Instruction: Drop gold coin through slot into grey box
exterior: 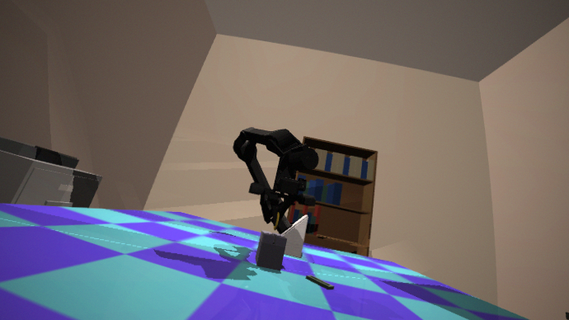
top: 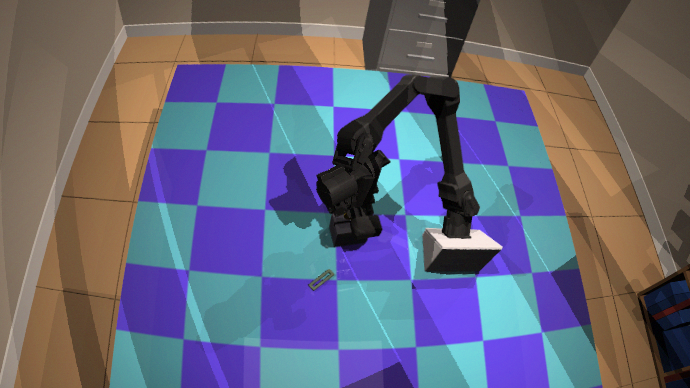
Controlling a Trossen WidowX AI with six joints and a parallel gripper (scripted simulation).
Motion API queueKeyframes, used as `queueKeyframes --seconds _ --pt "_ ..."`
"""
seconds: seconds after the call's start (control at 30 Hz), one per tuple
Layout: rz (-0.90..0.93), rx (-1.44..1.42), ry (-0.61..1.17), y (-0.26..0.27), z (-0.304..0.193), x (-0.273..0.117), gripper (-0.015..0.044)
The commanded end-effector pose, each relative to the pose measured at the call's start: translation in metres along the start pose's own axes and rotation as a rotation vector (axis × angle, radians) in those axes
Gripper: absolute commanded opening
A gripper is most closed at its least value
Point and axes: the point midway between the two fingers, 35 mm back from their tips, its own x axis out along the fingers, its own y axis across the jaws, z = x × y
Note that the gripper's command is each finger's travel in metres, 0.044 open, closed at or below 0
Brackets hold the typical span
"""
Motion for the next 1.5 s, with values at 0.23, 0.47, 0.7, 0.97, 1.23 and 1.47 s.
queueKeyframes --seconds 0.23,0.47,0.7,0.97,1.23,1.47 --pt "-0.006 -0.005 0.0 0.0 -0.001 0.005 0.0" --pt "-0.006 -0.005 0.0 -0.001 -0.001 0.008 0.0" --pt "0.0 0.0 0.0 0.0 0.0 0.008 0.0026" --pt "0.0 0.0 0.0 0.0 0.0 0.008 0.0161" --pt "0.0 0.0 0.0 0.0 0.0 0.005 0.0213" --pt "0.0 -0.002 0.001 0.0 0.0 -0.012 0.0397"
